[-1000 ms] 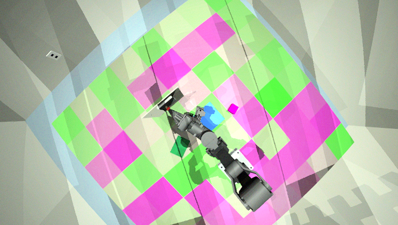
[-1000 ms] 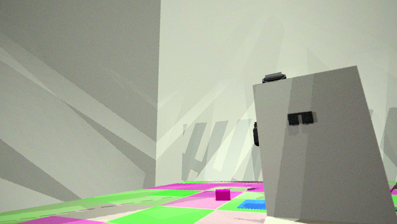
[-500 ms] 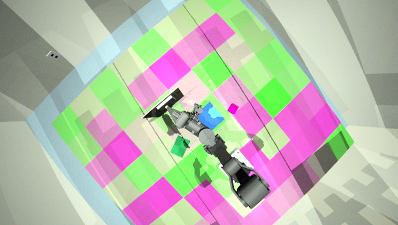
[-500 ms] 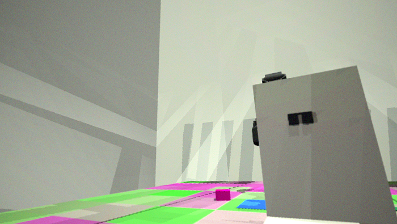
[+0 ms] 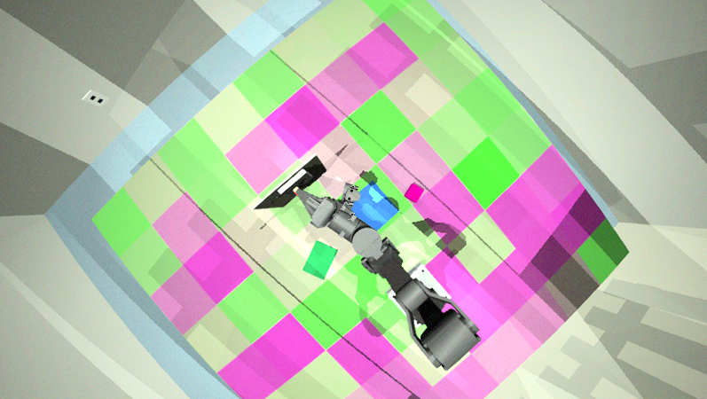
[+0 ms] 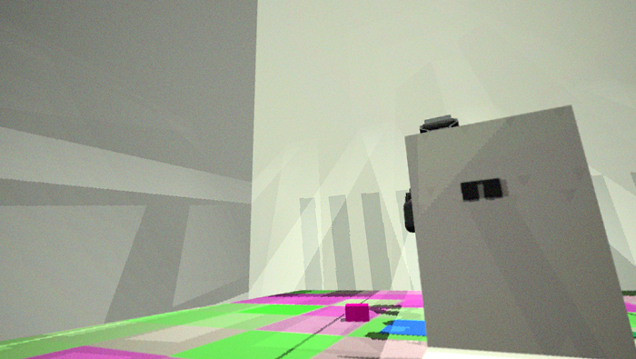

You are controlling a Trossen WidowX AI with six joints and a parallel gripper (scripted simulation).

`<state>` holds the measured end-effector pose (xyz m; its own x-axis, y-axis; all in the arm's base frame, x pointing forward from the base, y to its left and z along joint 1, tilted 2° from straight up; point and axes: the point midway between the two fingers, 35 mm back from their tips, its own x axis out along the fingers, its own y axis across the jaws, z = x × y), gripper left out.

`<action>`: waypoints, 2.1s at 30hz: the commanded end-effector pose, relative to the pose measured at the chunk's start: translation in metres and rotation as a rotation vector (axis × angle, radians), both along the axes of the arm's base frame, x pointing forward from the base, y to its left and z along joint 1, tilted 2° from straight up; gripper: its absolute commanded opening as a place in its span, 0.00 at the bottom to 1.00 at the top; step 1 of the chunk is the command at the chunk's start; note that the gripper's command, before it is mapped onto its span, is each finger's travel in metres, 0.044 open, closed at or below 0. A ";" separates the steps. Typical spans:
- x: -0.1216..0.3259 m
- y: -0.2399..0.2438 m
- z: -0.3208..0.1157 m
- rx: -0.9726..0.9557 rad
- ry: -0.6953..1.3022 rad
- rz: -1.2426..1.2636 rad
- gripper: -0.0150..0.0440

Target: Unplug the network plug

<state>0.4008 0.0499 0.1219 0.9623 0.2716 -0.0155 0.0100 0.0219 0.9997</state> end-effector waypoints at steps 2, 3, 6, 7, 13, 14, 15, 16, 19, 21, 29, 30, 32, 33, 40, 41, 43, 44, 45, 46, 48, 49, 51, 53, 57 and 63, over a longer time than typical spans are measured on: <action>0.001 0.000 0.000 0.005 0.000 0.002 0.25; 0.001 0.000 0.000 0.005 0.000 0.002 0.25; 0.000 0.000 0.000 0.005 0.000 0.002 0.25; 0.000 0.000 0.000 0.005 0.000 0.002 0.25; -0.004 0.000 0.000 0.005 0.001 0.002 0.25; -0.004 0.000 0.000 0.005 0.001 0.002 0.25; -0.005 0.000 0.000 0.005 0.001 0.002 0.25; -0.005 0.000 0.000 0.005 0.001 0.002 0.25; -0.007 0.000 0.000 0.005 0.001 0.002 0.25; -0.008 0.000 0.000 0.005 0.001 0.002 0.25; -0.013 -0.001 0.000 0.004 0.002 0.002 0.25; -0.014 -0.001 0.000 0.004 0.002 0.002 0.25; -0.015 -0.001 0.000 0.004 0.002 0.002 0.25; -0.016 -0.001 0.000 0.004 0.002 0.002 0.25; -0.020 -0.001 0.000 0.004 0.002 0.002 0.25; -0.021 -0.001 0.000 0.004 0.002 0.002 0.25; -0.022 -0.001 0.000 0.004 0.002 0.002 0.25; -0.022 -0.001 0.000 0.004 0.002 0.002 0.25; -0.023 -0.001 0.000 0.004 0.002 0.002 0.25; -0.024 -0.001 0.000 0.004 0.002 0.002 0.25; -0.025 -0.001 0.000 0.004 0.002 0.002 0.25; -0.025 -0.001 0.000 0.004 0.003 0.002 0.25; -0.027 -0.001 0.000 0.004 0.003 0.002 0.25; -0.028 -0.002 0.000 0.004 0.003 0.002 0.25; -0.030 -0.002 0.000 0.004 0.003 0.002 0.25; -0.034 -0.002 0.000 0.004 0.003 0.002 0.25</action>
